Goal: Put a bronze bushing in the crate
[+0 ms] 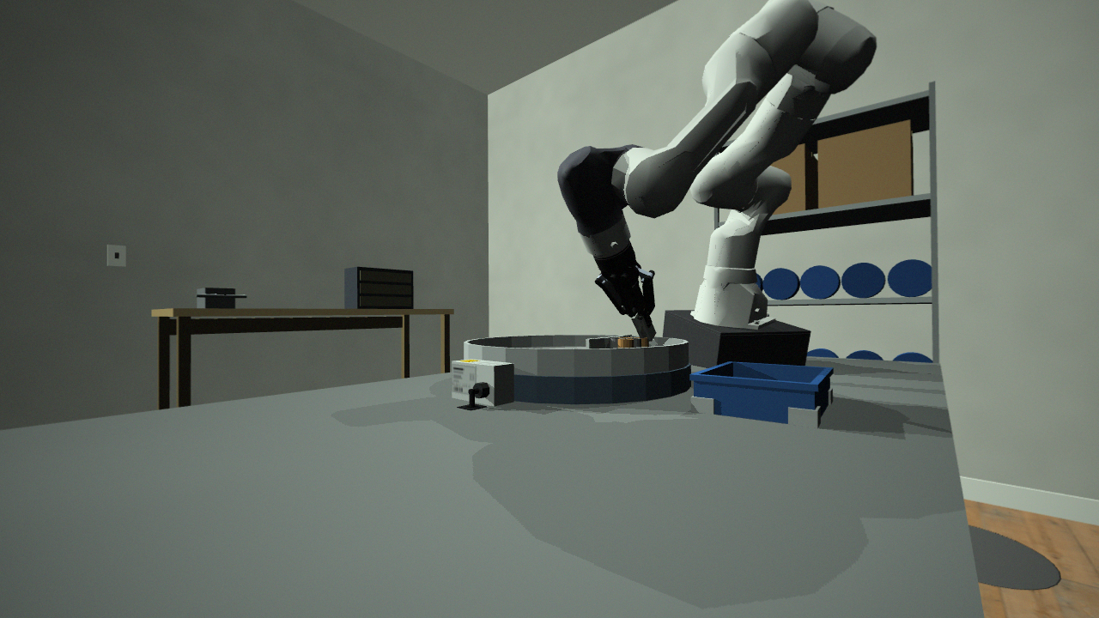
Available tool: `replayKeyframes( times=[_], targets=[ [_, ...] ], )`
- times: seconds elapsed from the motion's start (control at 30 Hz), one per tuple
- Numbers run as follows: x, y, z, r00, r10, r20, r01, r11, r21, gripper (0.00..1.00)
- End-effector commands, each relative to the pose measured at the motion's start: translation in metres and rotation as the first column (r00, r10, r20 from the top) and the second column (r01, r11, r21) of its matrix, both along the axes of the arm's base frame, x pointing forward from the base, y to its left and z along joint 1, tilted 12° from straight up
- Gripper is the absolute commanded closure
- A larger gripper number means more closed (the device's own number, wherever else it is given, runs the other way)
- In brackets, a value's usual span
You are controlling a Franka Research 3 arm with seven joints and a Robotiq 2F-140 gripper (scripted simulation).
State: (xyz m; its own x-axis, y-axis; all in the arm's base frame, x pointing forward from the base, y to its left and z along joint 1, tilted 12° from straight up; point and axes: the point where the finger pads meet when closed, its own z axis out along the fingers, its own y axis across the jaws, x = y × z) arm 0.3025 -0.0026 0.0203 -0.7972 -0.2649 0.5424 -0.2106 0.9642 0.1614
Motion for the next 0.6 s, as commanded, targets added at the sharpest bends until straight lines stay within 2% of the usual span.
replayKeyframes(
  times=[0.0,0.27,0.3,0.57],
  targets=[
    [0.0022,0.0001,-0.0005,1.0,0.002,0.005,-0.002,1.0,0.002,0.94],
    [0.0022,0.0001,-0.0005,1.0,0.002,0.005,-0.002,1.0,0.002,0.94],
    [0.0022,0.0001,-0.0005,1.0,0.002,0.005,-0.002,1.0,0.002,1.0],
    [0.0022,0.0001,-0.0005,1.0,0.002,0.005,-0.002,1.0,0.002,1.0]
  ],
)
